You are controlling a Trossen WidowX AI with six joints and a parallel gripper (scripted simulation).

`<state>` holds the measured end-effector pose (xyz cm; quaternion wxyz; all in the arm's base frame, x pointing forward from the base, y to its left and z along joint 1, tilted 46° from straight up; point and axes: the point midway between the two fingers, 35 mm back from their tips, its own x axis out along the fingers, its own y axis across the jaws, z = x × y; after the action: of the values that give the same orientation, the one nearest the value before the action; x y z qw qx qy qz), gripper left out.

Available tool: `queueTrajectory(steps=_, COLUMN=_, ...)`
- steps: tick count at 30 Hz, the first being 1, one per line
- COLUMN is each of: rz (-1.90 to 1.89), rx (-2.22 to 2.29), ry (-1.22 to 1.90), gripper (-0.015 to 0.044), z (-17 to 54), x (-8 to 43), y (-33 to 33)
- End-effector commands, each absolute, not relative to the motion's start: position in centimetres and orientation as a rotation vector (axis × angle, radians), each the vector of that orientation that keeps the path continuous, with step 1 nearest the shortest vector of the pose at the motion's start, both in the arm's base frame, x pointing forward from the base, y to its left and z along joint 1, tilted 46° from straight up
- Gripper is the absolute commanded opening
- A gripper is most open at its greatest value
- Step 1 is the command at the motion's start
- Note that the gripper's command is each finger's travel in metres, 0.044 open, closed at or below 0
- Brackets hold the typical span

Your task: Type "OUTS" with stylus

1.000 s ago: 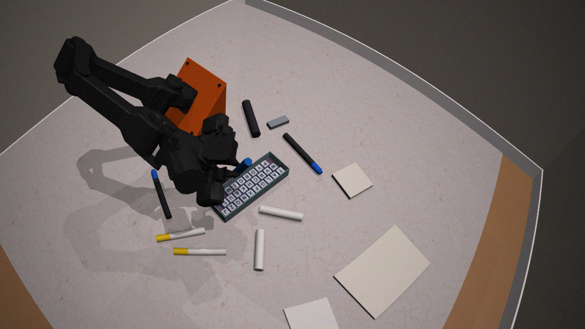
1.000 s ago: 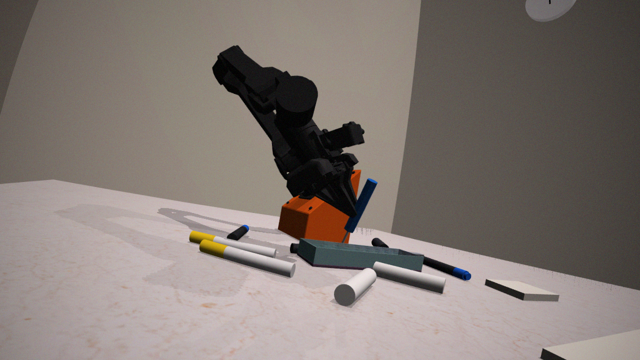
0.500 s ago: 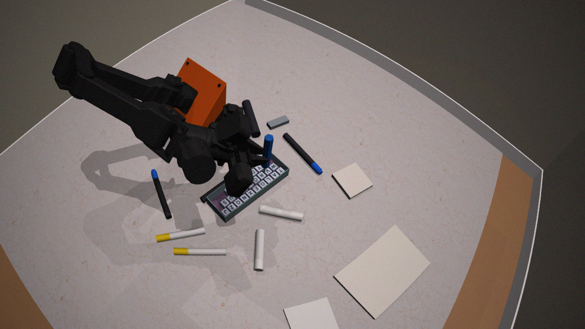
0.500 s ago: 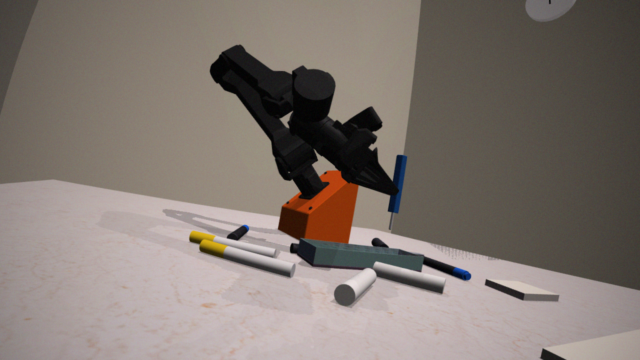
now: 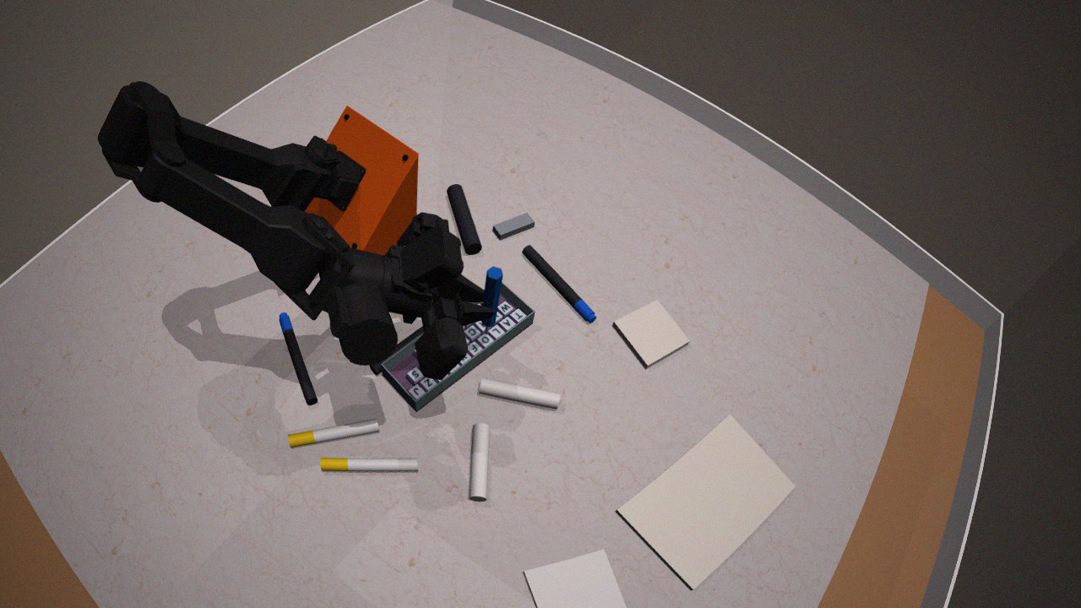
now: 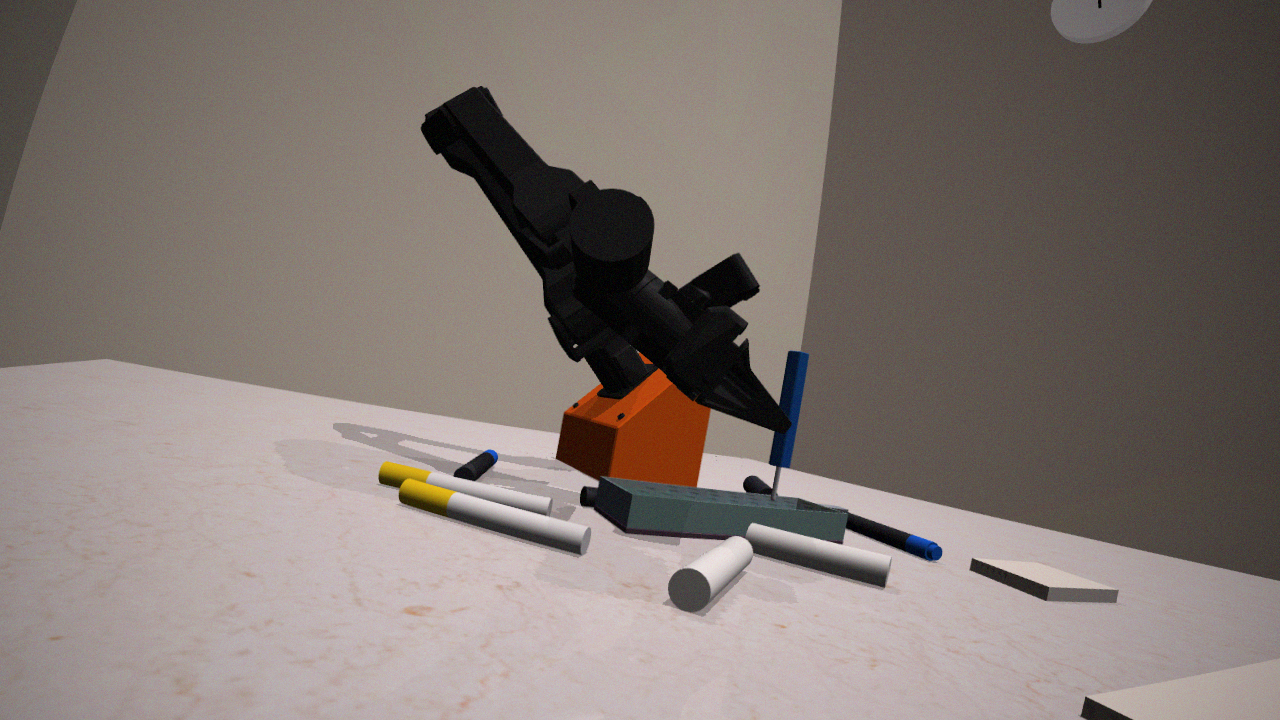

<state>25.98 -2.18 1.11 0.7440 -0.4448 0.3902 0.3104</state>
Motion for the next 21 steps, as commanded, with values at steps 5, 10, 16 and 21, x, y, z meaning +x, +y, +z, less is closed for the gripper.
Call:
queueTrajectory(steps=5, rz=0.686, rx=-0.973, ry=0.852, gripper=0.0081, z=0.76, x=25.94, y=-2.36)
queueTrajectory(steps=10, rz=0.686, rx=-0.973, ry=0.852, gripper=0.0081, z=0.48, x=25.93, y=-2.65)
queueTrajectory(steps=16, rz=0.686, rx=-0.973, ry=0.852, gripper=0.0081, z=0.26, x=25.92, y=-2.88)
queueTrajectory(steps=21, rz=0.686, rx=-0.974, ry=0.852, gripper=0.0081, z=0.05, x=25.92, y=-3.10)
